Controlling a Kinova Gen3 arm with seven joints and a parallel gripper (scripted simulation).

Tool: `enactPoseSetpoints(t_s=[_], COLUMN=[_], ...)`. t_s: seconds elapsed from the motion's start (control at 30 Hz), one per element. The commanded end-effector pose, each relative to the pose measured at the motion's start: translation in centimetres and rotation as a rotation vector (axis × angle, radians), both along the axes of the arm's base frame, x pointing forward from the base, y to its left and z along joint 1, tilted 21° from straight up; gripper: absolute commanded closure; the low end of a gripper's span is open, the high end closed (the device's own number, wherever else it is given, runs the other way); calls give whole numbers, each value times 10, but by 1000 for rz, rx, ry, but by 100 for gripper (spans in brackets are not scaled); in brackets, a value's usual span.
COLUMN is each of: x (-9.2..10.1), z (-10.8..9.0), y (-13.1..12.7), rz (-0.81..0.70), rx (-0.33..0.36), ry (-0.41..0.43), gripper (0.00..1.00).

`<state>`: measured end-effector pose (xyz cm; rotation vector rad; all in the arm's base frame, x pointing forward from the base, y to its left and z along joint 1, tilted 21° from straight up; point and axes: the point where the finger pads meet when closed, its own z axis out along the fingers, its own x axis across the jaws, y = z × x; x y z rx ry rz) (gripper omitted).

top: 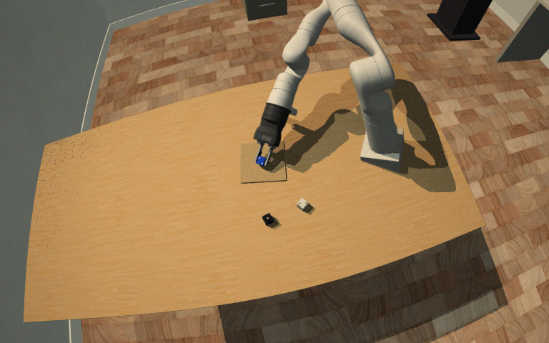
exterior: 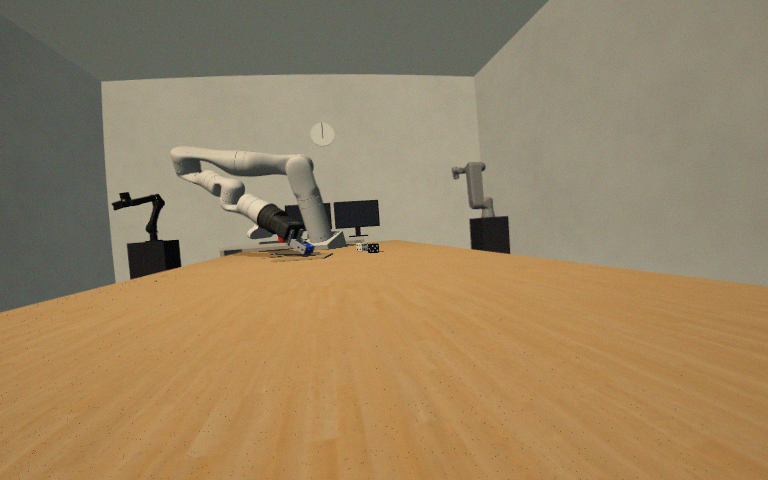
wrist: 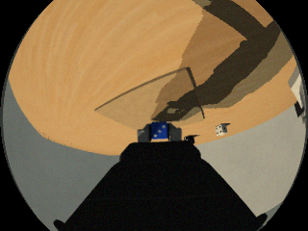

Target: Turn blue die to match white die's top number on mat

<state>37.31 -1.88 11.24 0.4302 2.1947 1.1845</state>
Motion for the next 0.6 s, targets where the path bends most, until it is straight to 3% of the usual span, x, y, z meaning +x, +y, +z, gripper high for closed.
enactPoseSetpoints(t_s=[0.0, 0.2, 0.23, 0.3, 0.33, 0.4, 0.43, 0.57], x=[2, 2, 2, 2, 2, 2, 2, 2], z=[-1, -1, -1, -1, -1, -1, -1, -1], y=[-2, -2, -2, -2, -2, -2, -2, -2], rz=[-1, -1, -1, -1, -1, -1, -1, -1], rx=[-8, -8, -8, -8, -8, -8, -8, -8], ry=[-10, -10, -10, -10, -10, -10, -10, -10], gripper=[51, 51, 45, 45, 39, 39, 33, 27])
